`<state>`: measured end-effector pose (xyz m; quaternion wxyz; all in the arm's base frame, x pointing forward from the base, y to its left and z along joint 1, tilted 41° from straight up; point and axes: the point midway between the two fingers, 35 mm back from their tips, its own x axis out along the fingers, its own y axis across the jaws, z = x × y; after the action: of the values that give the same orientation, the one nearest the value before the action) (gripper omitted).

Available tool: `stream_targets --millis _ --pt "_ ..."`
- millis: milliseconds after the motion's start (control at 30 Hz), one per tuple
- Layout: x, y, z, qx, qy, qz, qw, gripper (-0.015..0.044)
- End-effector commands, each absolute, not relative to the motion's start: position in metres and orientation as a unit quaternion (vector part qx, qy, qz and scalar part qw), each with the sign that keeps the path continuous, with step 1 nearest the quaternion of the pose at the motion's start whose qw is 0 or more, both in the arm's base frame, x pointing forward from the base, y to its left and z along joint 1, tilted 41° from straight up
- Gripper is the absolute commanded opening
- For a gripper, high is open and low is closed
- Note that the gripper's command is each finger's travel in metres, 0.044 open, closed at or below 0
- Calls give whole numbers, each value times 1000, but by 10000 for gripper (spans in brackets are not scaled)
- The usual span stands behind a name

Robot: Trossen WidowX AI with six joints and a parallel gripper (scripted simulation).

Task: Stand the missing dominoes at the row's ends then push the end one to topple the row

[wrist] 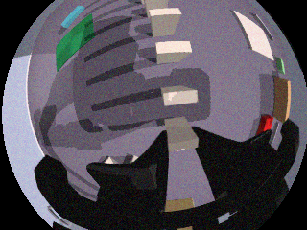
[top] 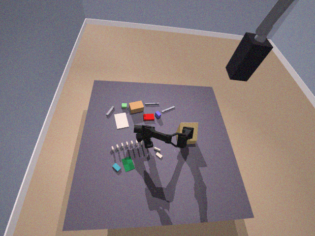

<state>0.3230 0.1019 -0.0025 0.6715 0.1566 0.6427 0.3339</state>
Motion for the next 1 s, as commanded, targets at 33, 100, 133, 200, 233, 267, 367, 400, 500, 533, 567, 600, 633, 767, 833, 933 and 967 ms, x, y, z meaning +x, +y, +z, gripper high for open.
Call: stream_targets --millis 33,100,133,200,233,267,367,400,500,533,567,600,633,767,833,933,967 --pt "323 103 -6 161 644 333 670 107" --pt "323 103 -6 161 644 333 670 107" --pt "323 103 -6 161 644 333 670 107" --pt "323 103 -6 161 644 333 670 107" --pt "323 103 -6 161 644 333 670 107" --pt "323 103 -6 161 644 333 670 133" --pt "323 103 -6 161 644 333 670 212" --pt "323 103 -6 161 644 333 670 238" --pt "323 103 -6 161 644 333 670 317" --pt "323 103 -6 161 644 333 670 343" --pt "323 103 -6 161 644 333 670 370" --pt "323 103 -6 161 644 333 670 396" --pt "323 103 -6 161 644 333 670 422" --pt "323 101 -4 160 644 333 670 440" --pt "329 85 13 158 644 331 671 440" --pt "334 48 54 156 644 330 672 440" --pt "333 36 69 156 644 330 672 440"
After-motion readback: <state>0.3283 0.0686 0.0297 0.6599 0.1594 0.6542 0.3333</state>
